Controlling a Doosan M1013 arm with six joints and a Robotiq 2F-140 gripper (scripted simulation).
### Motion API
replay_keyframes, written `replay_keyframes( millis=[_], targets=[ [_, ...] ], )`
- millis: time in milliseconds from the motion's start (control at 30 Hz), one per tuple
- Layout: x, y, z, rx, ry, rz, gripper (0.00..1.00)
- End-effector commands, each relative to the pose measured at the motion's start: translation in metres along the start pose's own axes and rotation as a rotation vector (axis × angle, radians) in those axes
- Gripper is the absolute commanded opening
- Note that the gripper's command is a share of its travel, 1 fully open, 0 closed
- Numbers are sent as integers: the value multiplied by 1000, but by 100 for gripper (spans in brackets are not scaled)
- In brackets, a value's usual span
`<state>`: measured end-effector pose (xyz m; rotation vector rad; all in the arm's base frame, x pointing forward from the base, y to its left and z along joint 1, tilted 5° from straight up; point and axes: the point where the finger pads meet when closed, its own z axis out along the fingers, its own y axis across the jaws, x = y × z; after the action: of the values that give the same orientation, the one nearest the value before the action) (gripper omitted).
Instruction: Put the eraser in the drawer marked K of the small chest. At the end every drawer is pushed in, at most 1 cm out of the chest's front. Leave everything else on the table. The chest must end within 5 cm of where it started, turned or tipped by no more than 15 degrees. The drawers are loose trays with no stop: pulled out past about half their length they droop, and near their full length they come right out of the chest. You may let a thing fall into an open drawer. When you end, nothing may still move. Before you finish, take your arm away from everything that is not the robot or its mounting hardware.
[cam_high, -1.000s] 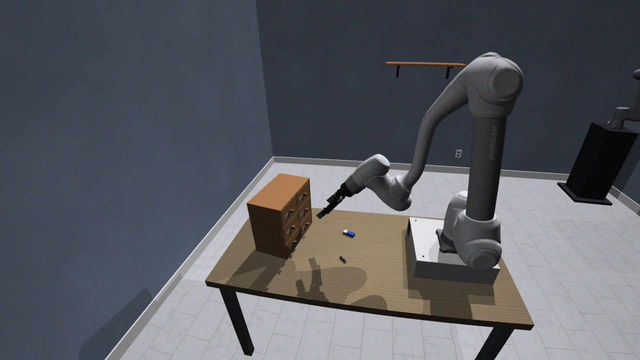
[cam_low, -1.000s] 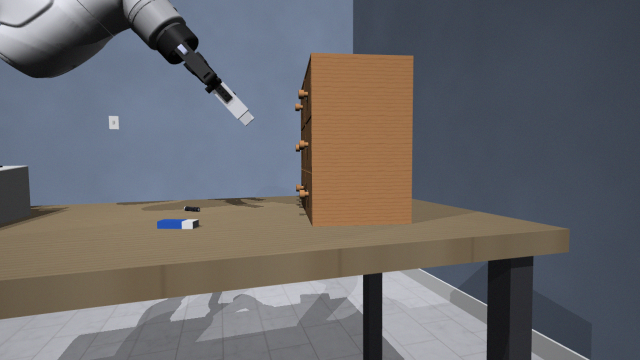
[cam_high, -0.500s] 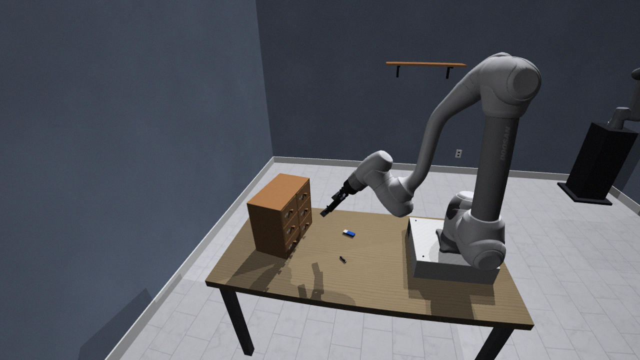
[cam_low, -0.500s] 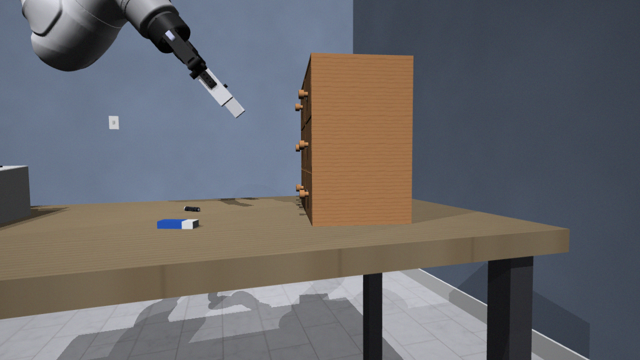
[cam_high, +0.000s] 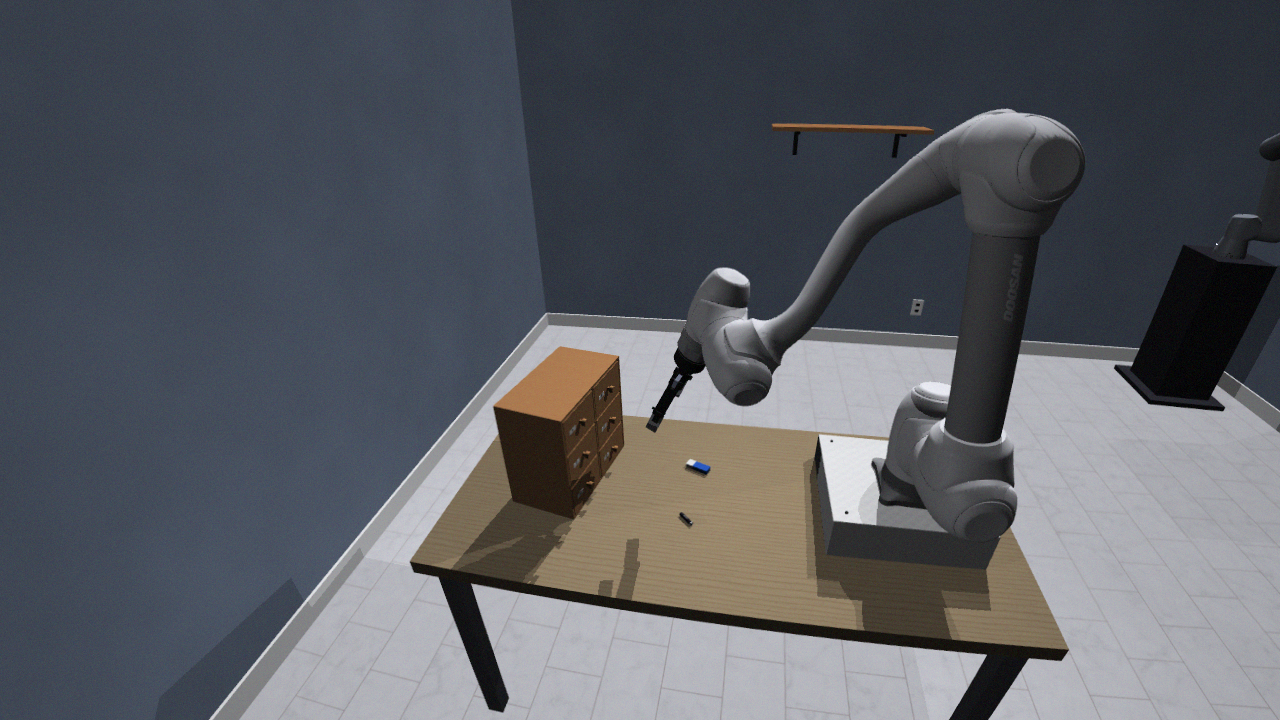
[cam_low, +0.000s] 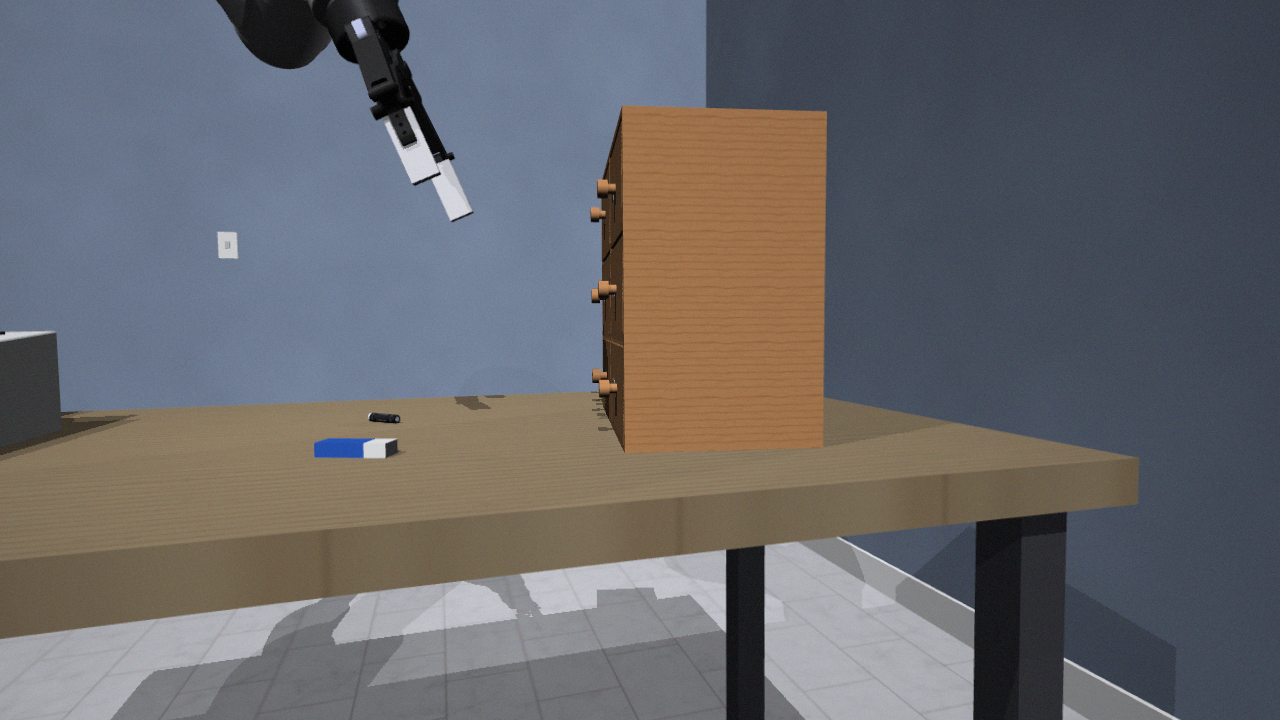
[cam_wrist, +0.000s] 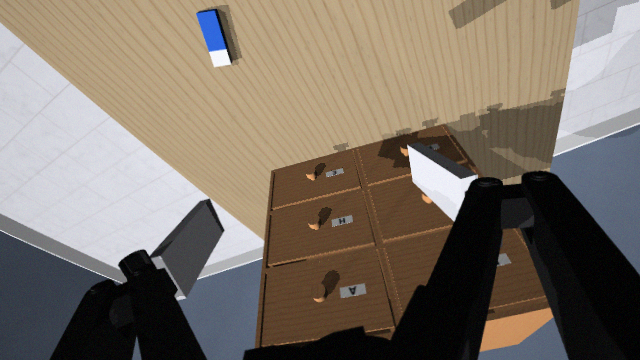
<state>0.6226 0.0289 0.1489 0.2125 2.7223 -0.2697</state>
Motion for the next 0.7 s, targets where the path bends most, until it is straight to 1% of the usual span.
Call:
replay_keyframes(
  millis=[0,100,333,667],
  targets=[
    [-3,-11,-3,-65,269,-34,100],
    [-2,-11,-5,-85,376,-46,100],
    [-1,-12,-7,-88,406,-48,100],
    [-1,-12,-8,-88,411,-48,100]
  ],
)
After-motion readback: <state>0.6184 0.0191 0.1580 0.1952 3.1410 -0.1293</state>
